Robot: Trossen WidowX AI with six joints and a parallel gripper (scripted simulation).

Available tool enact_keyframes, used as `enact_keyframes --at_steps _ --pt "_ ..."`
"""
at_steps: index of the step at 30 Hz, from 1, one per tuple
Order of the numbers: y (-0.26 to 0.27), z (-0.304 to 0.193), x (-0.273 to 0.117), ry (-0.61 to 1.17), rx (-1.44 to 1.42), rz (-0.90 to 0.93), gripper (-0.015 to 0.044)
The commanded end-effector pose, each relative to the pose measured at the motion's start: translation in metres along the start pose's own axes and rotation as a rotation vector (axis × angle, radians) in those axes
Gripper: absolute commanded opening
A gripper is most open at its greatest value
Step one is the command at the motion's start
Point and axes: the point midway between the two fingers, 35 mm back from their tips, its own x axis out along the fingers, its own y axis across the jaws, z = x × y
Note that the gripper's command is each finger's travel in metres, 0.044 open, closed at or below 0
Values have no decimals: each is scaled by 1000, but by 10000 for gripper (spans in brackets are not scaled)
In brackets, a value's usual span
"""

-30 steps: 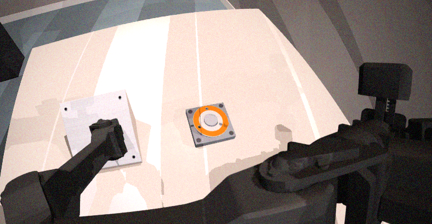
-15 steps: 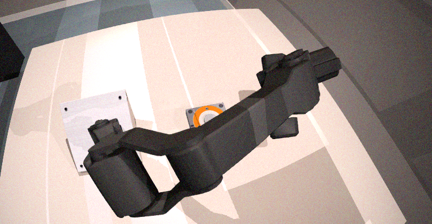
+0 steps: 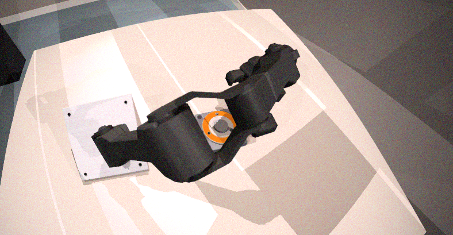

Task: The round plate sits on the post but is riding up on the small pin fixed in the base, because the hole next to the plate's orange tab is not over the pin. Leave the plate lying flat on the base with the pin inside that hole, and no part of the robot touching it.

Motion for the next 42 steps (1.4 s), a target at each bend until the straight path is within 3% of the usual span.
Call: enact_keyframes --at_steps 1,5,42 --pt "0 -5 22 16 -12 -8 0" --pt "1 -5 38 16 -12 -10 0" --pt "-26 -25 37 17 -12 -11 0"
